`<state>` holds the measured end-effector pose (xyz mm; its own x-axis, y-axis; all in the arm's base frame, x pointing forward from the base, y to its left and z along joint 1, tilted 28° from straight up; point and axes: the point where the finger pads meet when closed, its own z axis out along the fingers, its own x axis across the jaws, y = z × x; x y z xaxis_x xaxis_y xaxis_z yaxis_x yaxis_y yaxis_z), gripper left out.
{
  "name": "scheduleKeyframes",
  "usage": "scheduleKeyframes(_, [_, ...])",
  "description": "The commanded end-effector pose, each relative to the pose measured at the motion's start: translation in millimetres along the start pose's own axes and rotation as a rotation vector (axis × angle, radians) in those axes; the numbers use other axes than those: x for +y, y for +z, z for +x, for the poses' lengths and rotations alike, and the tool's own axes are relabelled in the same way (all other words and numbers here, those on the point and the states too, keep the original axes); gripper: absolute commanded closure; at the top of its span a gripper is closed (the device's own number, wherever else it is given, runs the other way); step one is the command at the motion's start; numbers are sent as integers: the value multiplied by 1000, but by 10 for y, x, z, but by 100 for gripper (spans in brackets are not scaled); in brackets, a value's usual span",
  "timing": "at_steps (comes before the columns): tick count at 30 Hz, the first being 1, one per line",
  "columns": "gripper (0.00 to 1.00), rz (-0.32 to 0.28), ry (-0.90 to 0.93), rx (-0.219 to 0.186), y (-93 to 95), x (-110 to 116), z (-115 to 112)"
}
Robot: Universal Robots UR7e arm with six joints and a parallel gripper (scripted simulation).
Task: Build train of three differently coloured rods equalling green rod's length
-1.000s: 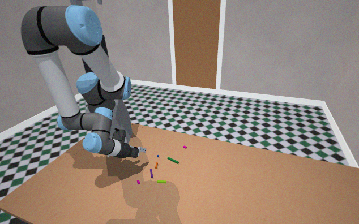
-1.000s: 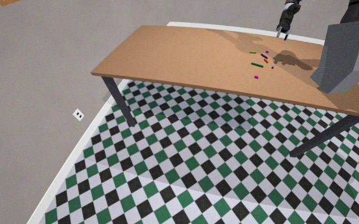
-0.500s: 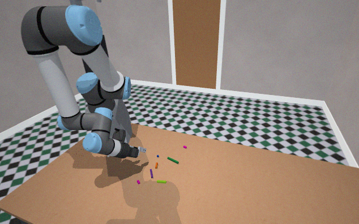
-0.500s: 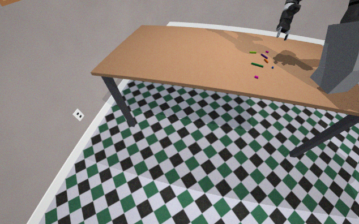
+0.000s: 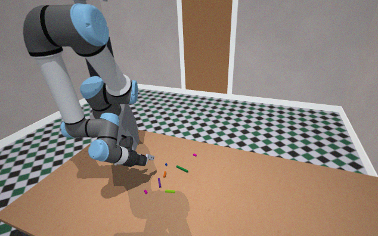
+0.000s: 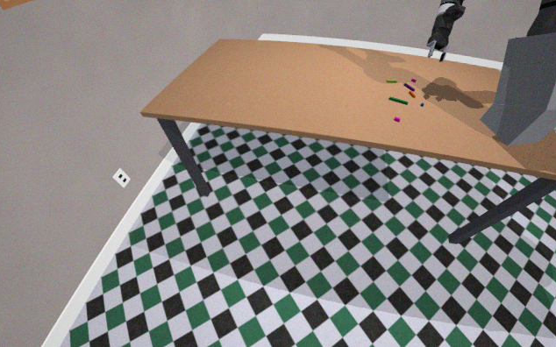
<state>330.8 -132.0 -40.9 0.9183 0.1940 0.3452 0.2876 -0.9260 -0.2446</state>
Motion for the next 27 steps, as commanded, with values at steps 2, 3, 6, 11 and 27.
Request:
scheduleKeyframes(2, [0,1,-48,-20,-29,-14,54])
scheduleKeyframes(3, [0,1,-59,-25,-35,-18,67])
scheduleKeyframes(6, [0,3,-97,-42,-58,-33,111])
scheduleKeyframes(11, [0,5,-161,-68,-100,-61,187])
scheduleKeyframes(27, [0,16,-529,-214,-412,-333,693])
